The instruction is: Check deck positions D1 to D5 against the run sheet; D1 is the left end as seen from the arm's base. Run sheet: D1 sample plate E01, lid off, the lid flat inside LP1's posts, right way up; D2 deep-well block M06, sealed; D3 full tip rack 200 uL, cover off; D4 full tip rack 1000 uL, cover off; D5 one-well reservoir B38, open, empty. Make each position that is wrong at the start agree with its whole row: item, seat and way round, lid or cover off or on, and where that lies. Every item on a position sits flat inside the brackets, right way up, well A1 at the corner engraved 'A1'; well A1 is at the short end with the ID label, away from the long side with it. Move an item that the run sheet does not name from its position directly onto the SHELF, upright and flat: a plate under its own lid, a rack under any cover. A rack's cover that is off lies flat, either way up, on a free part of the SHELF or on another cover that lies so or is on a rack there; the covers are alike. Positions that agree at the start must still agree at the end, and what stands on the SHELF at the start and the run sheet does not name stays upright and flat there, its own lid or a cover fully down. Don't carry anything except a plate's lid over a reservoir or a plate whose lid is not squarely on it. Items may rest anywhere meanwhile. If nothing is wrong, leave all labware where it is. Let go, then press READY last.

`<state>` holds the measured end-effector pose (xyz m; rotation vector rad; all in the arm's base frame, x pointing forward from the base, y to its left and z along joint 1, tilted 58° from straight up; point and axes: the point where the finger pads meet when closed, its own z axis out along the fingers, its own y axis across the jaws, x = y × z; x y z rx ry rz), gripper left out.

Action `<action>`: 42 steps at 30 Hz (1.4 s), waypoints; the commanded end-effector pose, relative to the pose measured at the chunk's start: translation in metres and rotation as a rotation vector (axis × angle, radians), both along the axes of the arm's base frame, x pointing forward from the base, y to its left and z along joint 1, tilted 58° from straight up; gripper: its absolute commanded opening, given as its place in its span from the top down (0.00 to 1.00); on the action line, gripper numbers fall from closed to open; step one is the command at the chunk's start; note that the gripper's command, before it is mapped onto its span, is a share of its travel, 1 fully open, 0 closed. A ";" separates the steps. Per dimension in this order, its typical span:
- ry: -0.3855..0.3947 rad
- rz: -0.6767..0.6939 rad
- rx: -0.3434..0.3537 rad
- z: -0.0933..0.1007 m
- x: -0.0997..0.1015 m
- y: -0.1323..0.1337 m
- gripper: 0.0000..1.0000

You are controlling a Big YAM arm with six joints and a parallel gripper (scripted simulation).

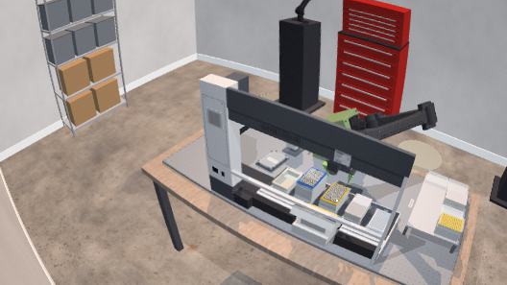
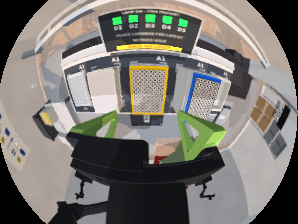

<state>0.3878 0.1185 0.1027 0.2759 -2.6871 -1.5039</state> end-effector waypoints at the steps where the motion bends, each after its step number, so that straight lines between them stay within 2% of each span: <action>1: -0.011 -0.026 -0.001 0.006 0.010 -0.008 0.00; 4: -0.011 -0.026 -0.001 0.006 0.010 -0.008 0.00; 5: -0.005 -0.046 0.000 0.017 0.009 -0.010 0.00; 6: -0.008 -0.013 0.001 0.022 0.006 0.005 0.00; 8: -0.018 -0.013 0.001 0.033 0.008 0.010 0.00; 10: -0.018 -0.013 0.001 0.033 0.008 0.010 0.00; 25: -0.021 -0.012 0.004 0.100 -0.002 0.049 0.00; 27: -0.021 -0.012 0.004 0.100 -0.002 0.049 0.00; 28: 0.007 -0.026 0.001 0.095 -0.009 0.046 0.00; 30: -0.021 -0.012 0.004 0.113 -0.005 0.057 0.00; 33: -0.020 -0.012 0.005 0.125 -0.007 0.064 0.00; 34: -0.021 -0.012 0.005 0.125 -0.007 0.064 0.00; 35: -0.010 -0.025 0.002 0.113 -0.006 0.057 0.00; 42: -0.010 -0.025 0.002 0.113 -0.006 0.057 0.00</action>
